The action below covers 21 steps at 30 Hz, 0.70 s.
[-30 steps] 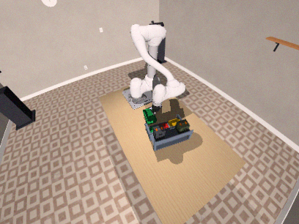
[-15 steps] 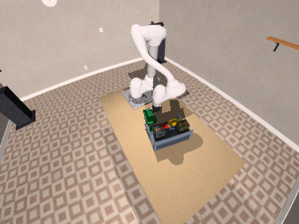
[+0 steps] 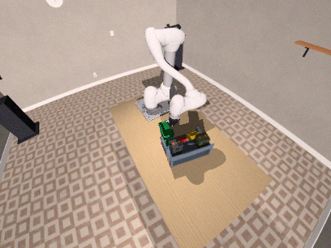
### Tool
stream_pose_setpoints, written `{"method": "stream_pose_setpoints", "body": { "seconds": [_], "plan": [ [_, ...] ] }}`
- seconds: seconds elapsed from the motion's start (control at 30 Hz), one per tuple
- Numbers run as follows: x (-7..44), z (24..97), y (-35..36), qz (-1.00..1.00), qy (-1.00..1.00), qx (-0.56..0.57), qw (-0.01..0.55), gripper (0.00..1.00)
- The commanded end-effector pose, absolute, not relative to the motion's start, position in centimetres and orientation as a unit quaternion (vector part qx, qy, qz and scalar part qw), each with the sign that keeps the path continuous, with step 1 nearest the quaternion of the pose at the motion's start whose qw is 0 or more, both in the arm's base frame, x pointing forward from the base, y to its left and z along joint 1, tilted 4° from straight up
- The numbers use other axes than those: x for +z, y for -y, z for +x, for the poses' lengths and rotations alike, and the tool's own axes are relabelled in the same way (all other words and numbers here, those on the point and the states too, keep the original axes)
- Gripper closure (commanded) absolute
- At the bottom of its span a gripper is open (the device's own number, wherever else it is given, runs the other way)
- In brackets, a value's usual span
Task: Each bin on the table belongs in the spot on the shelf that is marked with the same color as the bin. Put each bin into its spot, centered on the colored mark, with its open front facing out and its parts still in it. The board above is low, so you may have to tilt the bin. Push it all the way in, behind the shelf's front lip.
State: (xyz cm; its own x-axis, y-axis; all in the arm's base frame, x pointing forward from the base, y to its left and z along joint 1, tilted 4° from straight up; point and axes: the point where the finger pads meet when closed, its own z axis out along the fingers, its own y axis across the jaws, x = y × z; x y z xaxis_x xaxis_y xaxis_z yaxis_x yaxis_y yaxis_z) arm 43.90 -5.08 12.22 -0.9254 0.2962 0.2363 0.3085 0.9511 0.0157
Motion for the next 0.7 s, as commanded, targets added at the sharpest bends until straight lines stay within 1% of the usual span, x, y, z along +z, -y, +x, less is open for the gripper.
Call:
{"method": "stream_pose_setpoints", "body": {
  "seconds": [0.0, 0.67],
  "plan": [
    [12.4, 44.1, 5.2, -0.154, 0.98, -0.029, 0.119, 0.9],
    [12.5, 46.0, 5.8, -0.154, 0.98, -0.029, 0.119, 0.9]
  ]
}}
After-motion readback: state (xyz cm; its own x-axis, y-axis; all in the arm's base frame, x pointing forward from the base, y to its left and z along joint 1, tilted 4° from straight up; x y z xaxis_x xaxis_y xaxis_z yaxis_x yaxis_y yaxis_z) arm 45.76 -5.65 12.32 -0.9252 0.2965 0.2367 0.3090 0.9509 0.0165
